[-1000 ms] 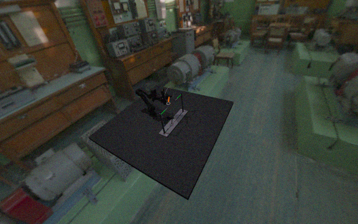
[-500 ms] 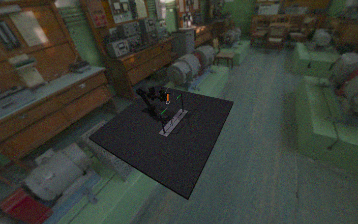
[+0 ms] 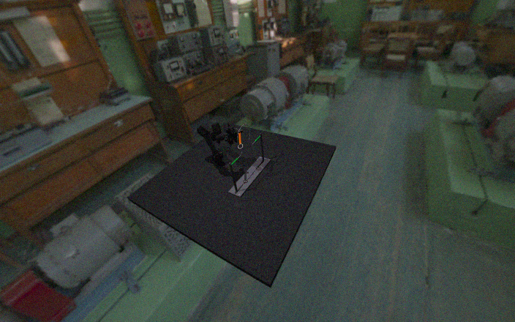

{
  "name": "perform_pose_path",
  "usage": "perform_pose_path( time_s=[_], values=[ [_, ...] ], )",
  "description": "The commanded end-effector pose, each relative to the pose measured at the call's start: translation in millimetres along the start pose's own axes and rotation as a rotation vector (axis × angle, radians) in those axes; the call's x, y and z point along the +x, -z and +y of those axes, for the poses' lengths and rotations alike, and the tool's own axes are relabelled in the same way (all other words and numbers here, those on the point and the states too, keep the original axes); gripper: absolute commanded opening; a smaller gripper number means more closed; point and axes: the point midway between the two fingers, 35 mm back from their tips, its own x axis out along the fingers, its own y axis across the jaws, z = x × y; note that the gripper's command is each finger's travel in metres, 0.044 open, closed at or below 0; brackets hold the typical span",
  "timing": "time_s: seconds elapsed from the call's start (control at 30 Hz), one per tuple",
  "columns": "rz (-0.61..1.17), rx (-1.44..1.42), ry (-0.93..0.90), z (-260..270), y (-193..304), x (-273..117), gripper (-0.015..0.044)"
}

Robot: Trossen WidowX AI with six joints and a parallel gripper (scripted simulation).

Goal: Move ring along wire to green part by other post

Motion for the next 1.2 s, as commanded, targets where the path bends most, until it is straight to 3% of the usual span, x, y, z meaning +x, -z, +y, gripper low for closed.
perform_pose_path(
  time_s=[0.0, 1.17],
  values=[
    [0.004, 0.018, -0.005, 7.3, -0.7, 0.7, -0.0150],
    [-0.012, -0.279, 0.182, 7.5, -1.8, 0.1, -0.0150]
  ],
)
